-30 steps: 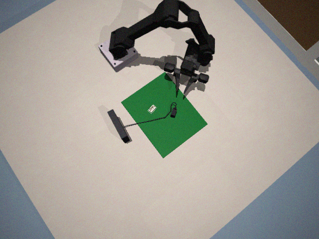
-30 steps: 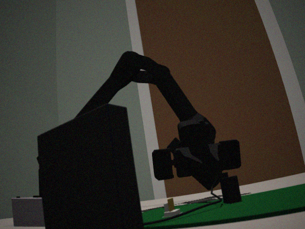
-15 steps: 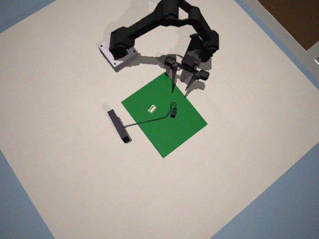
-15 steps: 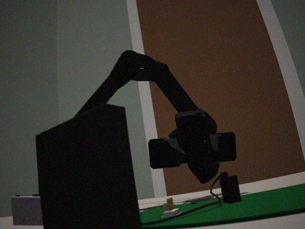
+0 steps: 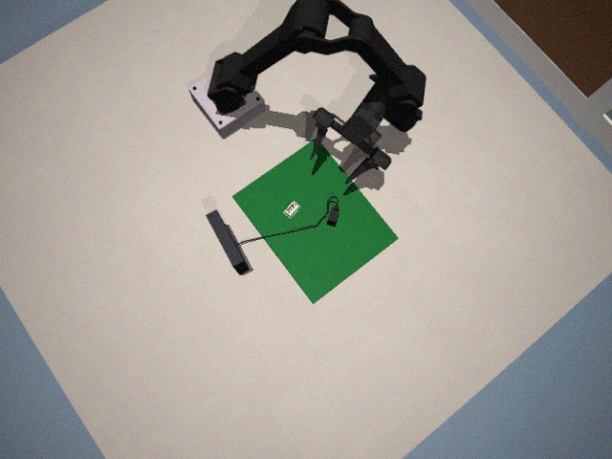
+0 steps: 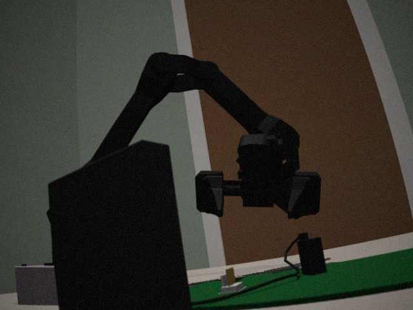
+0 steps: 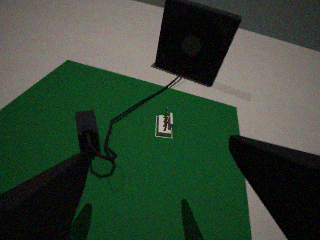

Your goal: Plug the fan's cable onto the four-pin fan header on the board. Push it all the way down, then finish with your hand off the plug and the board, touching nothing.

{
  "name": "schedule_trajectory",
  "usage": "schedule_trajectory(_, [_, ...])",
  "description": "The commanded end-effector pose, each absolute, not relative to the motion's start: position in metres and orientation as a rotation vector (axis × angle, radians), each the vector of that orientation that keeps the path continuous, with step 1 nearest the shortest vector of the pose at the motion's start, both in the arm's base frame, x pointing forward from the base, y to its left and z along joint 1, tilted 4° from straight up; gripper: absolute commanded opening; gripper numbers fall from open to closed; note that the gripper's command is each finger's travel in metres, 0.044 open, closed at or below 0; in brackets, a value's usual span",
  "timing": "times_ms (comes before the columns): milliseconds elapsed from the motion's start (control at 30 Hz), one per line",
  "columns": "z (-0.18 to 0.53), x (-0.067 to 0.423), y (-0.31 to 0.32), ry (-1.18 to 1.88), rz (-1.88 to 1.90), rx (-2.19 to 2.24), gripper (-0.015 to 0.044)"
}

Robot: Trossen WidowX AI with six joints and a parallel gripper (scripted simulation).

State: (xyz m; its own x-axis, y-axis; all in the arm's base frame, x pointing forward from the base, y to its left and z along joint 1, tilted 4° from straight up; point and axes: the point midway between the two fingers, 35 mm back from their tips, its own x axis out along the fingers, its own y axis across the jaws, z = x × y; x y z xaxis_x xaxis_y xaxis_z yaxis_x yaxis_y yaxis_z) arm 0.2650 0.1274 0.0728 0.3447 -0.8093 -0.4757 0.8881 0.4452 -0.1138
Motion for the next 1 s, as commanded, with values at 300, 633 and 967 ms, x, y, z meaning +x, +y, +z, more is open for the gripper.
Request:
schedule_trajectory(300, [0.076,0.264,0.118,0.816,-1.155,0.269,0.044])
schedule_trajectory(633, [0.081,0.267,0.118,1.042,-1.097,0.361,0.044])
schedule_trajectory(967, [0.093,0.273,0.123,1.235,-0.957,0.465,0.044])
